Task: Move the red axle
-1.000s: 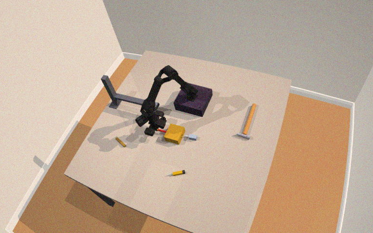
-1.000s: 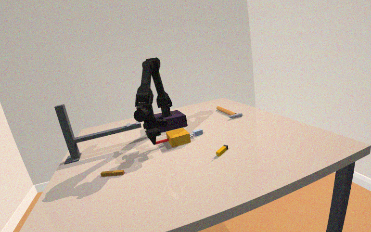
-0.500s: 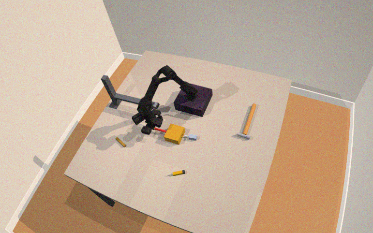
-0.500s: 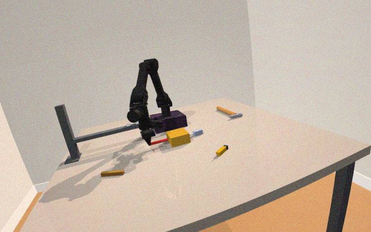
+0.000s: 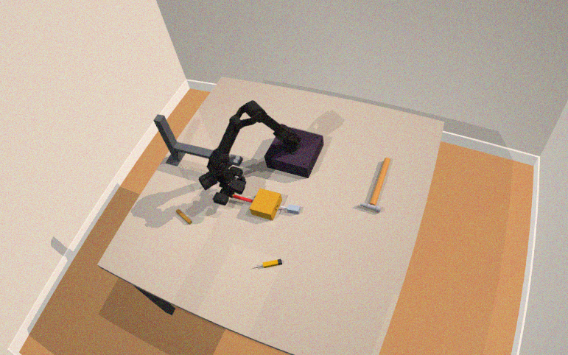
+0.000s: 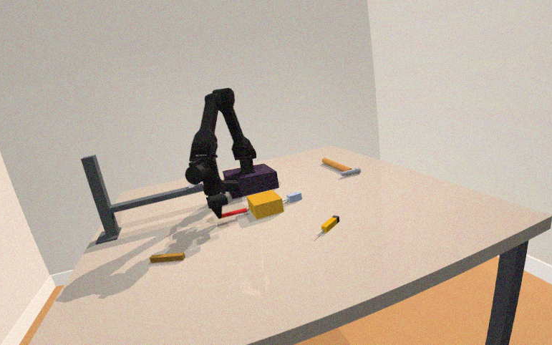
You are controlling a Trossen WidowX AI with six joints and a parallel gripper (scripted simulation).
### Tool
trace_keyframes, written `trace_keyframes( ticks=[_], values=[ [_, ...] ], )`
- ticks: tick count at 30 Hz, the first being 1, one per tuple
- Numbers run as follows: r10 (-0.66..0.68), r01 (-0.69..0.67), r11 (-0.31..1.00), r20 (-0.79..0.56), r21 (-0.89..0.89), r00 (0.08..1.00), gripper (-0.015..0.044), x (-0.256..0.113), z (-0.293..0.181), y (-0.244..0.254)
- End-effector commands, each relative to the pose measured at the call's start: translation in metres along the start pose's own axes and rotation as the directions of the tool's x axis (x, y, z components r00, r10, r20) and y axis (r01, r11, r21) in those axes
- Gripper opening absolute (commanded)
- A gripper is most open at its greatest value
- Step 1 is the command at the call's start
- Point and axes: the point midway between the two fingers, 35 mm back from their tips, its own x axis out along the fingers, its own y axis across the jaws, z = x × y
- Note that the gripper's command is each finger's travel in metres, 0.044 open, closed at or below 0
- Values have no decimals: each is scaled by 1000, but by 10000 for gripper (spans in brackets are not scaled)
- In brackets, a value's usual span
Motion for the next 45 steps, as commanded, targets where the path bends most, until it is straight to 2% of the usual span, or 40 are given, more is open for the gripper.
trace_keyframes(
  ticks=[1, 9, 21, 26, 42, 45],
  values=[
    [10, -10, 1000, 1, -4, 1000, 0, 8, 0, 1],
    [10, -10, 1000, 1, -4, 1000, 0, 12, 1, -1],
    [6, -6, 1000, 4, -4, 1000, 315, 10, 1, -1],
    [10, -10, 1000, 1, -4, 1000, 440, -4, 1, -2],
    [9, -9, 1000, 1, -4, 1000, 440, -42, 1, -2],
    [9, -9, 1000, 2, -9, 1000, 440, -45, 17, -3]
  ],
)
